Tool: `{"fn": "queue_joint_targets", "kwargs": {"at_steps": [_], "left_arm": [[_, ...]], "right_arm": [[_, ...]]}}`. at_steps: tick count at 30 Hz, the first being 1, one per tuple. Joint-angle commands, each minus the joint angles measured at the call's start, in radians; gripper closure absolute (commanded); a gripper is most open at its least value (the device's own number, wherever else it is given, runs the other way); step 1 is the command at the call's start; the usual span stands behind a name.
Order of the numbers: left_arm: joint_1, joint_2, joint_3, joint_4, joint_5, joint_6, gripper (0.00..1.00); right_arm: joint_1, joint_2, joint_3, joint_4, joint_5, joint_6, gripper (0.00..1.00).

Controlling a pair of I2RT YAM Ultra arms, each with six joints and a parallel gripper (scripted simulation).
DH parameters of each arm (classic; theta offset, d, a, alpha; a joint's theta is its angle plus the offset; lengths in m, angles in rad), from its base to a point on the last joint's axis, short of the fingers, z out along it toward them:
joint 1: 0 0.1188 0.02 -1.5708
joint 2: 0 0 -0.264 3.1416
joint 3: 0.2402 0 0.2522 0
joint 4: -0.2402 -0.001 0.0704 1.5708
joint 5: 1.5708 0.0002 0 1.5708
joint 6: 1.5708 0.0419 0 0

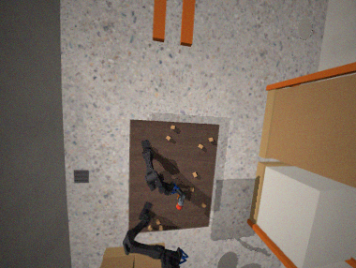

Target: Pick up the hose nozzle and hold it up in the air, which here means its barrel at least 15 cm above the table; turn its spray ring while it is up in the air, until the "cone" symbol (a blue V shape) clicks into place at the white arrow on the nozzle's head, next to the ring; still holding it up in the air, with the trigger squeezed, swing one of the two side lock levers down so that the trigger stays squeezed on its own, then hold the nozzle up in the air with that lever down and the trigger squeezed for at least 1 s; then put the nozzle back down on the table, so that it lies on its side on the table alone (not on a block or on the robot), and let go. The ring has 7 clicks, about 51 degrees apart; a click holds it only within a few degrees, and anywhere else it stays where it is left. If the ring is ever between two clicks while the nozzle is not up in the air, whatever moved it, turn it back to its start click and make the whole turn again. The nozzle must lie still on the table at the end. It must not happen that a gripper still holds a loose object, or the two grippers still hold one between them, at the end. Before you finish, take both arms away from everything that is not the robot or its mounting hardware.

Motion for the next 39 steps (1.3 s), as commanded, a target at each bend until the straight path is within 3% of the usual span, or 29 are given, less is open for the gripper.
{"fn": "queue_joint_targets", "kwargs": {"at_steps": [1,7,13,15,39], "left_arm": [[-0.005,-0.041,0.031,0.079,0.003,-0.007,0.64],[0.016,-0.039,0.043,0.048,0.022,0.013,0.64],[0.049,-0.001,0.129,-0.231,0.168,0.026,0.64],[0.049,-0.001,0.129,-0.231,0.168,0.026,0.64],[0.231,0.037,0.605,-1.218,0.670,0.084,0.64]], "right_arm": [[0.006,-0.005,0.046,0.015,0.006,-0.005,0.63],[0.013,-0.007,0.046,0.015,0.006,-0.005,0.63],[0.013,-0.007,0.046,0.015,0.006,-0.005,0.63],[0.013,-0.007,0.046,0.015,0.006,-0.005,0.63],[0.013,-0.007,0.046,0.015,0.006,-0.005,0.63]]}}
